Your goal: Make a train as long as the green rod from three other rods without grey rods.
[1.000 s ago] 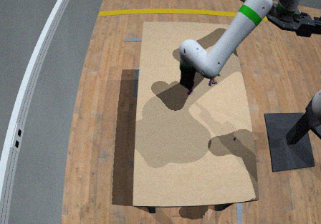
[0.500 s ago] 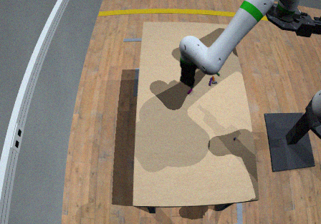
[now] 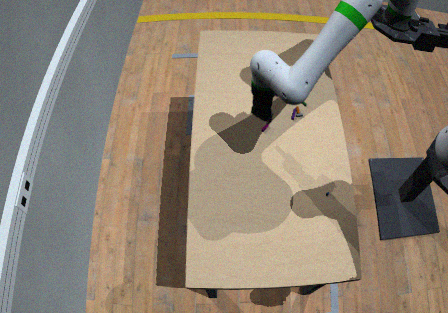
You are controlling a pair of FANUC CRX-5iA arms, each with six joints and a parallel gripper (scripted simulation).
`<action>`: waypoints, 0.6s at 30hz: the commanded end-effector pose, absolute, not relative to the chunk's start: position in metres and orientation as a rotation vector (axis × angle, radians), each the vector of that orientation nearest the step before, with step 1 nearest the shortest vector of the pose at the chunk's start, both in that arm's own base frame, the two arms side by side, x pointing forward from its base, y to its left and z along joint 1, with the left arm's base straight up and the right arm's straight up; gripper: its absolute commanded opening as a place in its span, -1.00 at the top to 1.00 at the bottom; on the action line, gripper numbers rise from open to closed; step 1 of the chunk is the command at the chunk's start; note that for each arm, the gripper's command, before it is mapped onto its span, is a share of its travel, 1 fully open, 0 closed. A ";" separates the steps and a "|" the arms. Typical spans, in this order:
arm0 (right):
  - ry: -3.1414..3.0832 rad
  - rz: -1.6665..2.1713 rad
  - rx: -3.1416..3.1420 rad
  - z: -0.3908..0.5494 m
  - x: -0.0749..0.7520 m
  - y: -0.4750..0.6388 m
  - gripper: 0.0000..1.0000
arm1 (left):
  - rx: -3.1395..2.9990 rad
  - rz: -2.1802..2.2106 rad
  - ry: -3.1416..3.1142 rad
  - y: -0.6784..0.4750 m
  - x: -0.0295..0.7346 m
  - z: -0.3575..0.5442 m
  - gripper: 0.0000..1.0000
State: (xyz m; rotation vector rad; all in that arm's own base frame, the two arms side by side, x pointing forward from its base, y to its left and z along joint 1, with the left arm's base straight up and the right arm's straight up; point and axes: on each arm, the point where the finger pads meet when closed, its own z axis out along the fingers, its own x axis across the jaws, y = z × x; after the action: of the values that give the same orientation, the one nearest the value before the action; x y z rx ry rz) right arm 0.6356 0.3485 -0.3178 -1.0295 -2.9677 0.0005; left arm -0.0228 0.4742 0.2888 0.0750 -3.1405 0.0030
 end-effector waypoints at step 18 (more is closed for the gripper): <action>-3.109 -0.001 -0.457 -0.342 0.549 0.279 -1.00 | 0.075 0.000 -3.141 0.474 -0.023 0.290 -1.00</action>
State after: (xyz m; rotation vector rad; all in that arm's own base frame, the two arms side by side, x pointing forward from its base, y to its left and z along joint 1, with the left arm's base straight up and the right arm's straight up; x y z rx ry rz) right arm 0.5686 0.2947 -0.3396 -0.5899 -3.0627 0.0428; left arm -0.0228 0.4742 0.2888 0.0750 -3.1405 0.0030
